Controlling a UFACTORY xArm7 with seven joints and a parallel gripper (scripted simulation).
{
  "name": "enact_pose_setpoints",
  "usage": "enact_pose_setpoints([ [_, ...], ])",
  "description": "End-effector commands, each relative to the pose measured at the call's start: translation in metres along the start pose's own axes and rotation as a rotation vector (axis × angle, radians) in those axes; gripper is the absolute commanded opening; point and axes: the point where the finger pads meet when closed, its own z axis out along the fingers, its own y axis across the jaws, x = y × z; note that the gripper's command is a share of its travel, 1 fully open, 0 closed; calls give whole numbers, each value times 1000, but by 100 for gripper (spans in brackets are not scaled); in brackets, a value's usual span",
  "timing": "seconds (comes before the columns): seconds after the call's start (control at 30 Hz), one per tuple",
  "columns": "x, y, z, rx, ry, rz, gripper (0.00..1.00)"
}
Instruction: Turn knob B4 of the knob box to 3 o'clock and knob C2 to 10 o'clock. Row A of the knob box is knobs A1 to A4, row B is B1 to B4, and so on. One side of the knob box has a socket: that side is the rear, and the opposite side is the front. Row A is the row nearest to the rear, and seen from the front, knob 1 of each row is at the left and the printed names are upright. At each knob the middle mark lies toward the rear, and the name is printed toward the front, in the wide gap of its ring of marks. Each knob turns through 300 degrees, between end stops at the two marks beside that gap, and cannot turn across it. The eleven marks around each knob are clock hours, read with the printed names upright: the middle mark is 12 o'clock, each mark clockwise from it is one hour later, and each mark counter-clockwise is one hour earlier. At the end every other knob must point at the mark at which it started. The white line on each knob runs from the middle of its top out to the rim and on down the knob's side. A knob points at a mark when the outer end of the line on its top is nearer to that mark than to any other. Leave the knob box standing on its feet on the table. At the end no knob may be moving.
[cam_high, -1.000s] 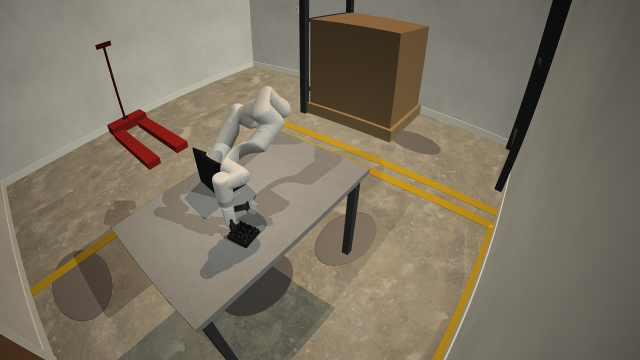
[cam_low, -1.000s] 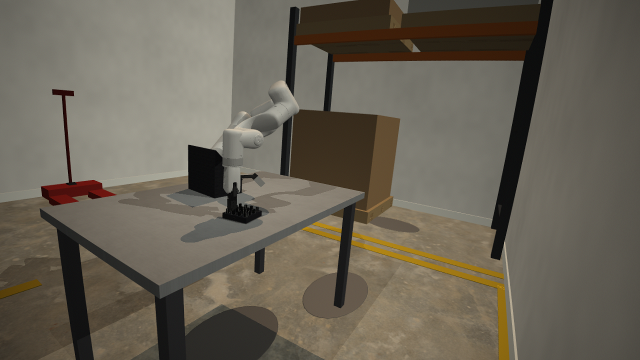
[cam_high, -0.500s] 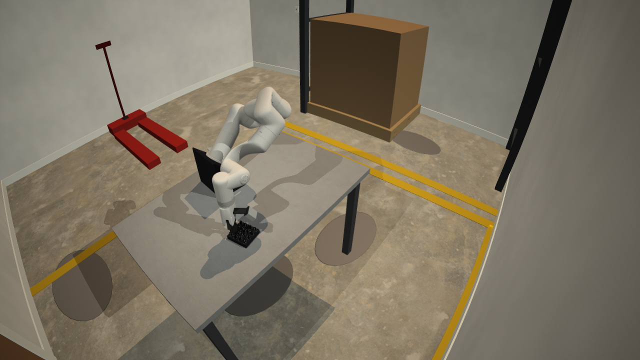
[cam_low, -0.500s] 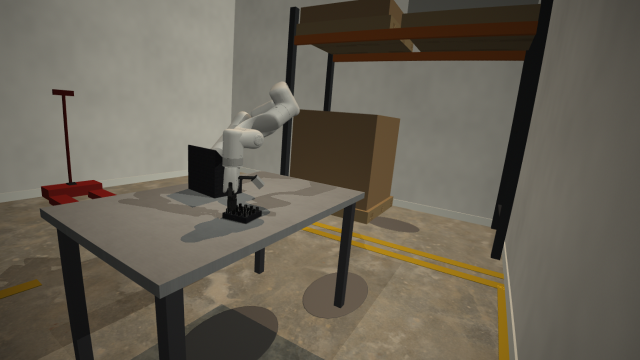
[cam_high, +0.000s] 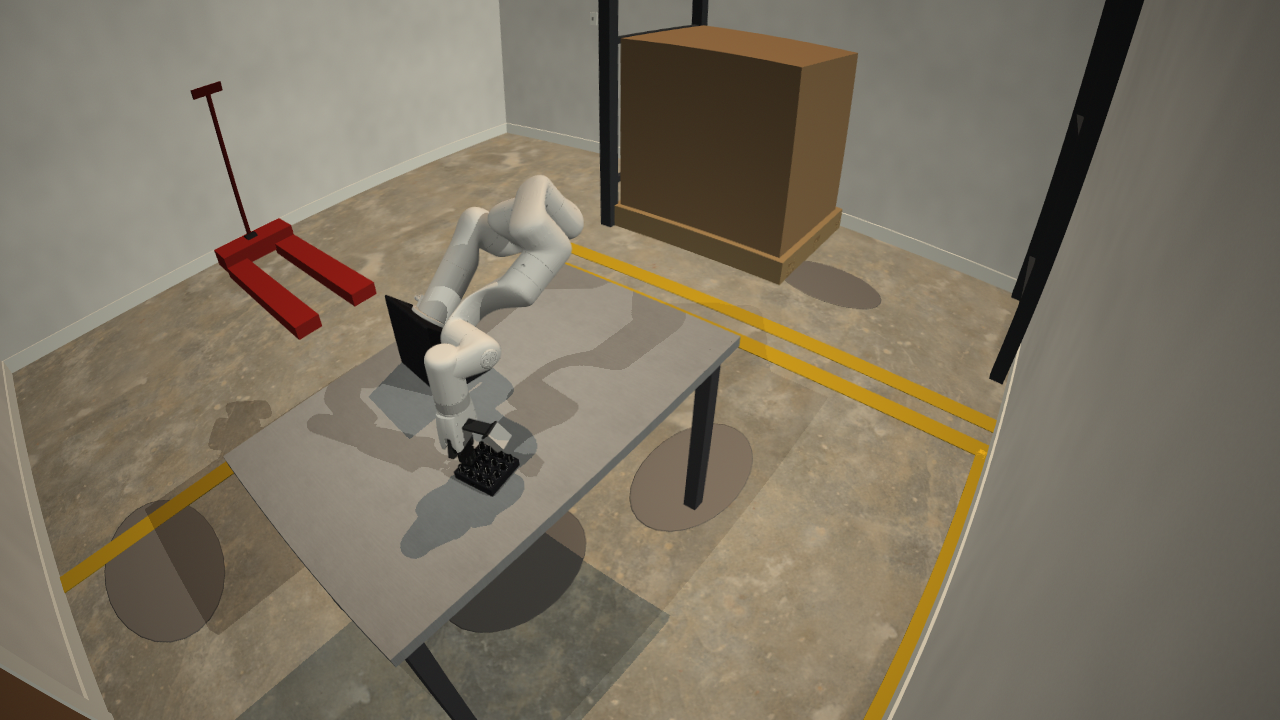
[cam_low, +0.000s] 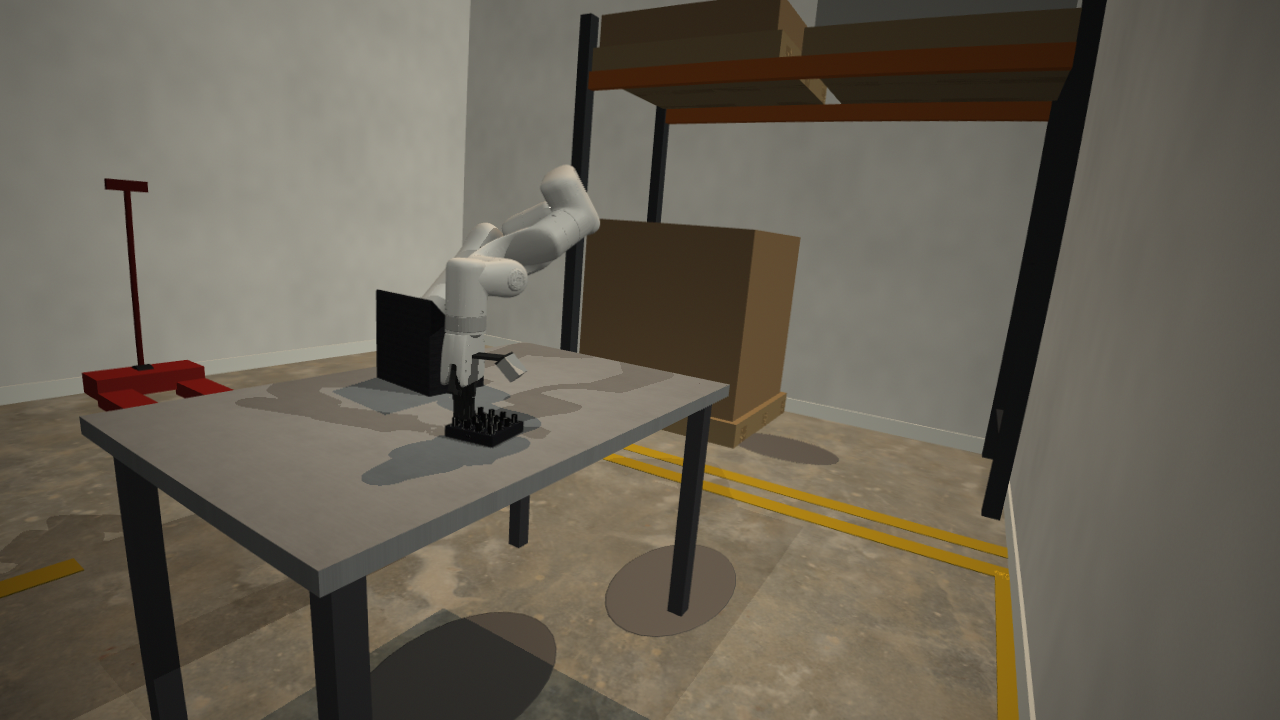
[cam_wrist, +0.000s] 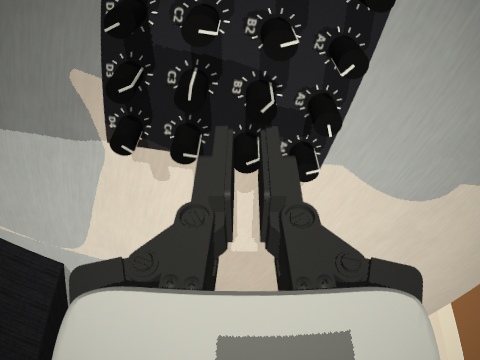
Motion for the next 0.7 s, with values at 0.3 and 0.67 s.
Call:
enact_pose_setpoints([
  [0.3,0,2,-2,-3,0,180,8],
  [0.67,0,2,-2,-3,0,232,8],
])
